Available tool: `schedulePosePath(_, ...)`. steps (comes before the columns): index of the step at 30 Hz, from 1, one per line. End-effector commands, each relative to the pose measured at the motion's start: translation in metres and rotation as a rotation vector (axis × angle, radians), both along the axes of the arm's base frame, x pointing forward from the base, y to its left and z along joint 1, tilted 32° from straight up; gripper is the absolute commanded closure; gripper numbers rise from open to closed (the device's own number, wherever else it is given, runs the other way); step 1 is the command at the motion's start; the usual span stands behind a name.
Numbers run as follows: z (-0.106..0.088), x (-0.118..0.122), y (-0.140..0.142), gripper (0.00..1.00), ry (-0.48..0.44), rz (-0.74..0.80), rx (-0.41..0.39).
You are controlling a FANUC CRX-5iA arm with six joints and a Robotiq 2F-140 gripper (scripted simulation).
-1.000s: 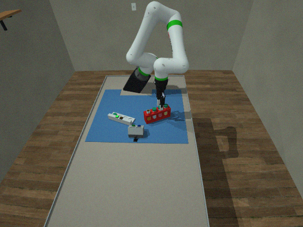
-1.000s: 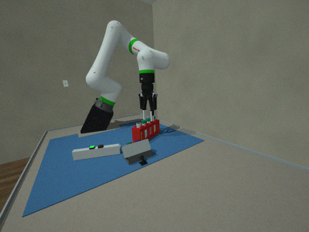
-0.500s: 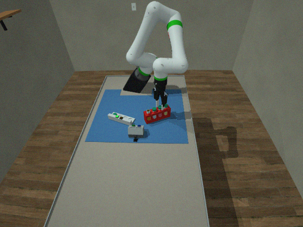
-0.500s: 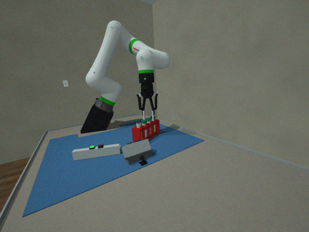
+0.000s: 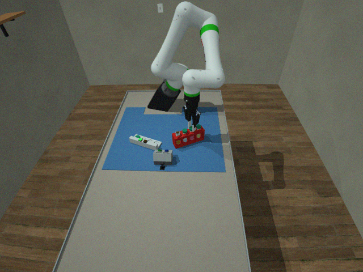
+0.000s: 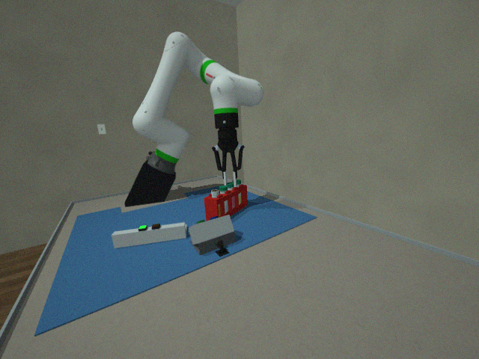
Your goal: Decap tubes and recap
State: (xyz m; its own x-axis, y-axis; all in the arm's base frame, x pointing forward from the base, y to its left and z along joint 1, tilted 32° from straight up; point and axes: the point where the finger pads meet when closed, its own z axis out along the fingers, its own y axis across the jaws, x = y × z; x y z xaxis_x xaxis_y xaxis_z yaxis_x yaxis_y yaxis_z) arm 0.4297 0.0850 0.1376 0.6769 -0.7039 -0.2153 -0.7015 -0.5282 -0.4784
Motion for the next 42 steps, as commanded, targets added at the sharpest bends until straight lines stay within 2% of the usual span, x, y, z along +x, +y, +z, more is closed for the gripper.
schedulePosePath(1, -0.0001, 0.0001, -0.0001, 1.0, 0.048, -0.085, 0.022)
schedulePosePath(7, -0.0004, 0.0001, 0.0001, 1.0, 0.19, -0.341, 0.089)
schedulePosePath(9, -0.0004, 0.0001, 0.0001, 1.0, 0.19, -0.341, 0.089)
schedulePosePath(19, -0.0007, 0.0002, 0.0003, 1.0, 0.416, -0.745, 0.196)
schedulePosePath(29, -0.0007, 0.0002, 0.0003, 1.0, 0.42, -0.752, 0.197)
schedulePosePath(30, -0.0007, 0.0002, 0.0003, 0.65, 0.42, -0.752, 0.197)
schedulePosePath(42, 0.0018, -0.0005, -0.0012, 0.65, 0.42, -0.752, 0.197)
